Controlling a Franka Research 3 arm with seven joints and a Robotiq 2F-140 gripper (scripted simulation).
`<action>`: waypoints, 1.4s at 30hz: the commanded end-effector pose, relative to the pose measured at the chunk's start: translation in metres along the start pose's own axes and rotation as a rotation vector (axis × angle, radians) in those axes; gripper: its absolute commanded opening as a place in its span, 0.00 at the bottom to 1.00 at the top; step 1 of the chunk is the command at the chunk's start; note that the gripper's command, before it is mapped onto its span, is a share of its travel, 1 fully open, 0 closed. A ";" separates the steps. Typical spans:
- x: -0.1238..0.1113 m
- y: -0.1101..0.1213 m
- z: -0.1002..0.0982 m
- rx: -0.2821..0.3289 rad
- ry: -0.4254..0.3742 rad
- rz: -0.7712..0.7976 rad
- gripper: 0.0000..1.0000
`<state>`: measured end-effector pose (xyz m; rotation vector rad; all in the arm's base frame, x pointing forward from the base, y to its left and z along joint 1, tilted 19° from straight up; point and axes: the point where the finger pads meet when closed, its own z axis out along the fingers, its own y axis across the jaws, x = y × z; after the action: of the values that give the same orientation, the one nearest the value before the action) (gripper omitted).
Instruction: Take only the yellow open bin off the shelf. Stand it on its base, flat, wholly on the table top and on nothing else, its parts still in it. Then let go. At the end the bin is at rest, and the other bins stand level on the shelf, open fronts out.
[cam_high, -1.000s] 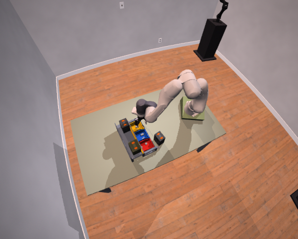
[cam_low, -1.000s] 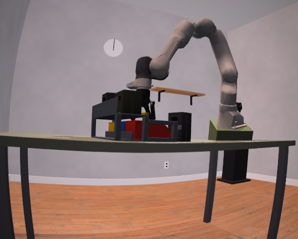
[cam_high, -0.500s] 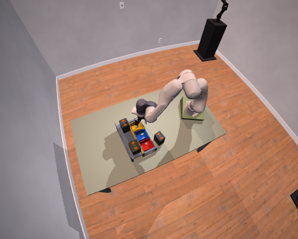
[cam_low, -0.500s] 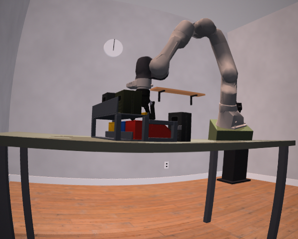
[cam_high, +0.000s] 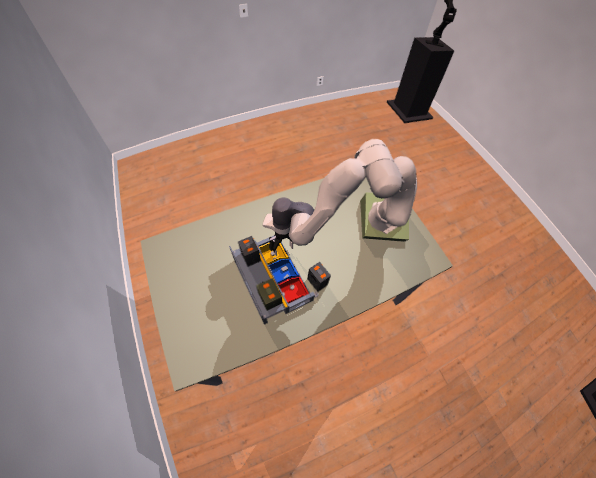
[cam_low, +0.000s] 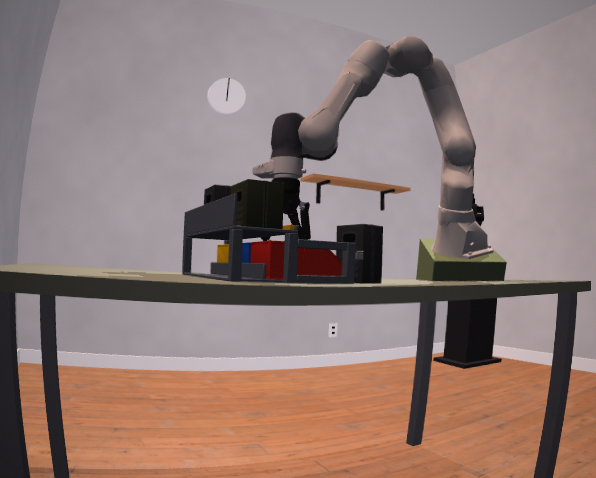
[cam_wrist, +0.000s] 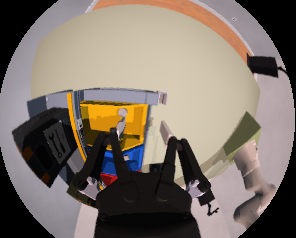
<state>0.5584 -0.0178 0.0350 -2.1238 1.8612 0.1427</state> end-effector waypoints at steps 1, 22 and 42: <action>0.000 -0.001 -0.001 0.001 0.001 0.001 0.57; 0.000 -0.002 -0.003 0.002 0.002 0.004 0.57; 0.000 -0.001 -0.001 0.002 0.002 -0.001 0.00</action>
<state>0.5591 -0.0183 0.0363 -2.1243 1.8608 0.1387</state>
